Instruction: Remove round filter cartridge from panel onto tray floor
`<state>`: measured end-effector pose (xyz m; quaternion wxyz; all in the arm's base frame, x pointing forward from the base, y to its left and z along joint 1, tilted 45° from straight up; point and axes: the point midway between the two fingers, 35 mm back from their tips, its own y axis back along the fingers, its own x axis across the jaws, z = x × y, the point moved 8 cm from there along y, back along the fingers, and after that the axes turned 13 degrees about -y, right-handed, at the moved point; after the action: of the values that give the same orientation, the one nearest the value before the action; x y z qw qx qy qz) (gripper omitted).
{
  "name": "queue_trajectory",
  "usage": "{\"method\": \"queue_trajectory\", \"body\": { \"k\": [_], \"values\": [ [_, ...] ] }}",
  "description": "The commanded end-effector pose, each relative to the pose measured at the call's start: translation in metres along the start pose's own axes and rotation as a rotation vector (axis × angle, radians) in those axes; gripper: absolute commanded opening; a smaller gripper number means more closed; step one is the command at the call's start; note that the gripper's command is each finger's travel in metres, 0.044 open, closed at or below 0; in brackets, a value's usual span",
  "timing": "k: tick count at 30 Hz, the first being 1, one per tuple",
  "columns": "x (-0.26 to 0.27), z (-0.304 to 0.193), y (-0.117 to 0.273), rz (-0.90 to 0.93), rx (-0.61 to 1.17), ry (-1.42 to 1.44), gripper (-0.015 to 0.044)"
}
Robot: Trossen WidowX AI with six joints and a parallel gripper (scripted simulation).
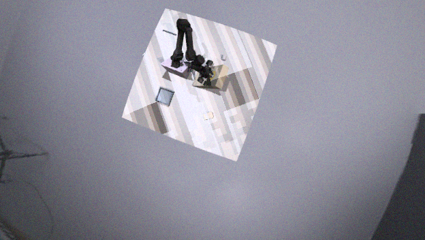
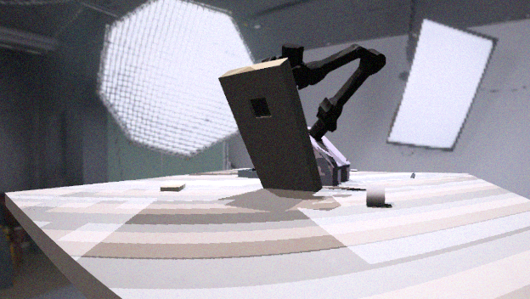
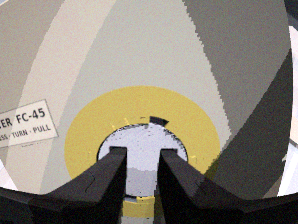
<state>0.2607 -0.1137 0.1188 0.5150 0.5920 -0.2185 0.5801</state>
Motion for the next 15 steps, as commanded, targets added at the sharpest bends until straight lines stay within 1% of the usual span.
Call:
{"method": "queue_trajectory", "body": {
  "k": [1,2,3,4,7,15],
  "values": [
    [0.0002,-0.0002,-0.0003,0.0,0.001,0.001,0.0037],
    [0.0002,-0.0002,-0.0003,0.0,0.001,0.001,0.003],
    [0.0002,-0.0002,-0.0003,0.0,0.001,0.001,0.0004],
    [0.0002,-0.0002,-0.0003,0.0,0.001,0.001,0.0],
    [0.0002,-0.0004,-0.0013,-0.001,0.002,0.024,0.0],
    [0.0001,-0.001,-0.0049,-0.003,0.007,0.27,0.0]
  ]
}}
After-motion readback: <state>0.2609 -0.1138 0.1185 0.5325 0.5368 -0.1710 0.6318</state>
